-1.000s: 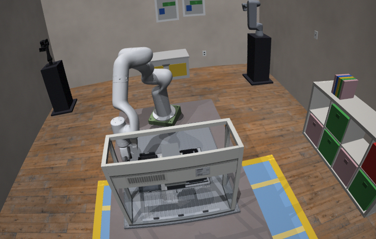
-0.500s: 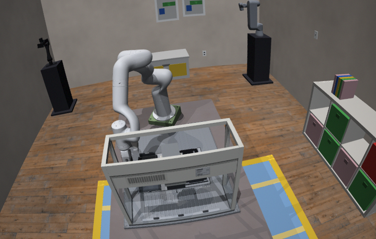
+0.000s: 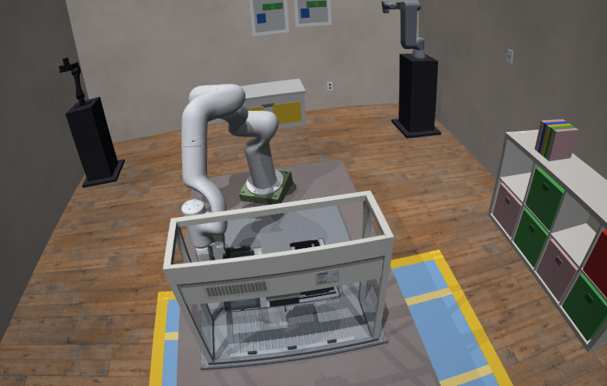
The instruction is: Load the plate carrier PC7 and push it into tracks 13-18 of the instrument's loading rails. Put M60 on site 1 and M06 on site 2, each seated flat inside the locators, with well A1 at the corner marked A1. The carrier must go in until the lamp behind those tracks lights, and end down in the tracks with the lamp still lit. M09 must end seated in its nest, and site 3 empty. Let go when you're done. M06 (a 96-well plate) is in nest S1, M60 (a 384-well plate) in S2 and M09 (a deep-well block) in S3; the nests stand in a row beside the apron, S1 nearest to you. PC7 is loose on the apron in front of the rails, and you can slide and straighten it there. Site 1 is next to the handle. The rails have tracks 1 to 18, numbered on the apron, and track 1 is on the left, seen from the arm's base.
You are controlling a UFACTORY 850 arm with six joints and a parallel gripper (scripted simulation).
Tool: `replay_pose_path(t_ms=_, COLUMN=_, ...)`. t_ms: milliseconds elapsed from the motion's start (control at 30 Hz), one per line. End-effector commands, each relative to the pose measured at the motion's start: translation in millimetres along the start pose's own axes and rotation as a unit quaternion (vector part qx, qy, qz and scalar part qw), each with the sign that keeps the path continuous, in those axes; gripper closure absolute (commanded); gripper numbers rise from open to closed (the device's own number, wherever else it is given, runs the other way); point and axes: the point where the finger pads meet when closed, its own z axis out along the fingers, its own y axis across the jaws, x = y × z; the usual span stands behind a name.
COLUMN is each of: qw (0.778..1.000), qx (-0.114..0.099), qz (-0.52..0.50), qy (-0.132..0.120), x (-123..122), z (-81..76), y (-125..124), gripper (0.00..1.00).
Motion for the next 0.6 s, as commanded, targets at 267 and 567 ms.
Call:
replay_pose_path(t_ms=267, qw=1.0, qx=-0.001, qz=0.0, qy=0.0, x=0, z=19.8, y=1, gripper=0.0)
replay_pose_path(t_ms=567, qw=1.0, qx=-0.001, qz=0.0, qy=0.0, x=0, z=31.5, y=1, gripper=0.0)
